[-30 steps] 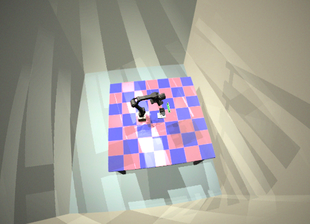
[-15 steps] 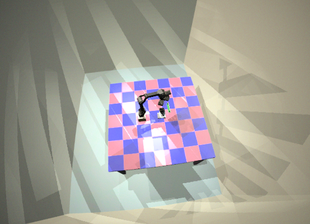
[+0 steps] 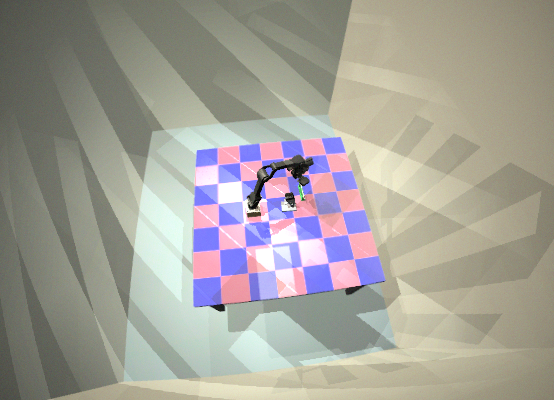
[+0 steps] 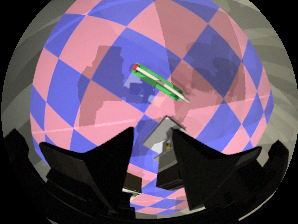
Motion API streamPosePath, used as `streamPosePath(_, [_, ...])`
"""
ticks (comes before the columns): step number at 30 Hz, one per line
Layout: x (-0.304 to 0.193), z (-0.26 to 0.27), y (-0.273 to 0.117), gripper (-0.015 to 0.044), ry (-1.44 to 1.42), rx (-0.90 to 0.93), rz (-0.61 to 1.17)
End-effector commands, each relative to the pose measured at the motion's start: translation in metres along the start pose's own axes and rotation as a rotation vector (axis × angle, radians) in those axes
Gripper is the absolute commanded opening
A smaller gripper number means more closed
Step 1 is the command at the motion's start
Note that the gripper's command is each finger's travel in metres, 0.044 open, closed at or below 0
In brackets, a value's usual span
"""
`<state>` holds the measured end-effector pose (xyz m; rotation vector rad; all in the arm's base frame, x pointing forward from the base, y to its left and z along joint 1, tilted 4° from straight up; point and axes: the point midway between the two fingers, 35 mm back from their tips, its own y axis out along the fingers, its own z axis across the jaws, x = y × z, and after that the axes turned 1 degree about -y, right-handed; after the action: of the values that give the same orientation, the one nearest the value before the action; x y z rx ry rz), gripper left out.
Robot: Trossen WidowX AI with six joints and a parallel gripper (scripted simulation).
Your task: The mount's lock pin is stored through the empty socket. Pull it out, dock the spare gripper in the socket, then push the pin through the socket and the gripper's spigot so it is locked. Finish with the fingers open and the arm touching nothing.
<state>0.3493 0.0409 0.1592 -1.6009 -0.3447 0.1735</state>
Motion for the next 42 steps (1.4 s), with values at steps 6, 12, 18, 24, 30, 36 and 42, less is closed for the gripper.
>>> streamPosePath(6, [0.046, -0.017, 0.051, 0.018, -1.081, -0.116, 0.277])
streamPosePath(12, [0.046, -0.017, 0.051, 0.018, -1.081, -0.116, 0.277])
streamPosePath(18, [0.046, -0.017, 0.051, 0.018, -1.081, -0.116, 0.277])
streamPosePath(24, [0.046, -0.017, 0.054, 0.018, -1.081, -0.116, 0.277])
streamPosePath(30, [0.045, -0.018, 0.083, 0.018, -1.081, -0.116, 0.277])
streamPosePath(36, [0.039, -0.019, 0.119, 0.018, -1.081, -0.116, 0.278])
streamPosePath(42, [0.037, -0.02, 0.129, 0.018, -1.081, -0.116, 0.278])
